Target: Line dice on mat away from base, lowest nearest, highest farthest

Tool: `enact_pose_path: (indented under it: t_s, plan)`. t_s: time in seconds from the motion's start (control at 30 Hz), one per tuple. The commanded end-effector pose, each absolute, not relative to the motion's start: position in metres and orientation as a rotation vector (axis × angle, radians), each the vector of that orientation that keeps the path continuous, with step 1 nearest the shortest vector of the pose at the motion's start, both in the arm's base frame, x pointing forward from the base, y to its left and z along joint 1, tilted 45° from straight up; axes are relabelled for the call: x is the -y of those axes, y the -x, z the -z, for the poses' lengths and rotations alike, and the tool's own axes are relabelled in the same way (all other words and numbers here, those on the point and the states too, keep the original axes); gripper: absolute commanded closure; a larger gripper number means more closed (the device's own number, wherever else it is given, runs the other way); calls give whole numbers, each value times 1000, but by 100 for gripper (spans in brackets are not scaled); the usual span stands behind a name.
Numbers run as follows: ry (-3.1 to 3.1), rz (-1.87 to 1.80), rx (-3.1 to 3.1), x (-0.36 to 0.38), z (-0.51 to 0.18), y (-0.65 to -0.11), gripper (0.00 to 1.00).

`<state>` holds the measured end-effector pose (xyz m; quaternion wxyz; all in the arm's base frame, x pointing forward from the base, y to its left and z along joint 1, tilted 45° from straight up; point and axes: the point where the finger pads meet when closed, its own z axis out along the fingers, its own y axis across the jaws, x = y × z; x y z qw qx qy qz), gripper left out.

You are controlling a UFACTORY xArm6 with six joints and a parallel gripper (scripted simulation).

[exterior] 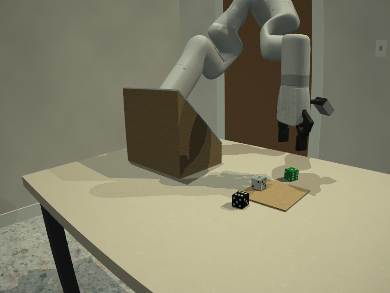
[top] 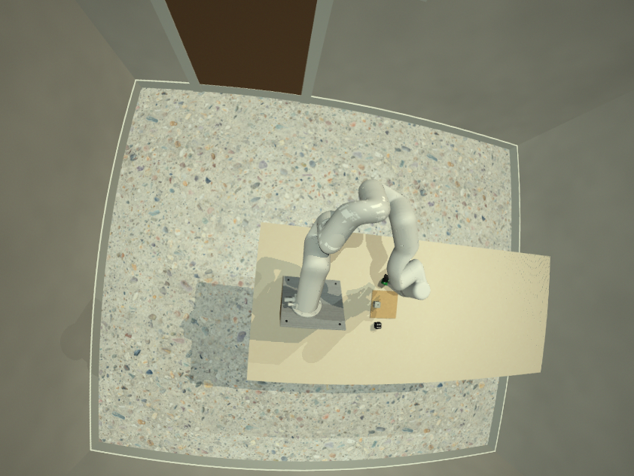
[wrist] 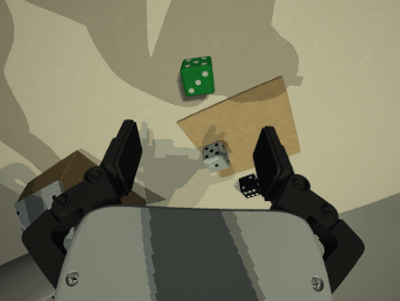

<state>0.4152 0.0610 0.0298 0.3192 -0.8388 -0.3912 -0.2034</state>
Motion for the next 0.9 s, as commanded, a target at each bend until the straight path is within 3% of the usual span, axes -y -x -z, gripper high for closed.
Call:
enact_pose_path:
  t_s: [0.0,0.3,0.33,0.87]
  plan:
    - [2148,609,1174,-64,-34,-418,0]
    - [2116,637,1248,-67,-36,-418,0]
    - [2116,637,1248,-67,-36,-418,53]
    - [2116,637,1248,-67,-36,-418,53]
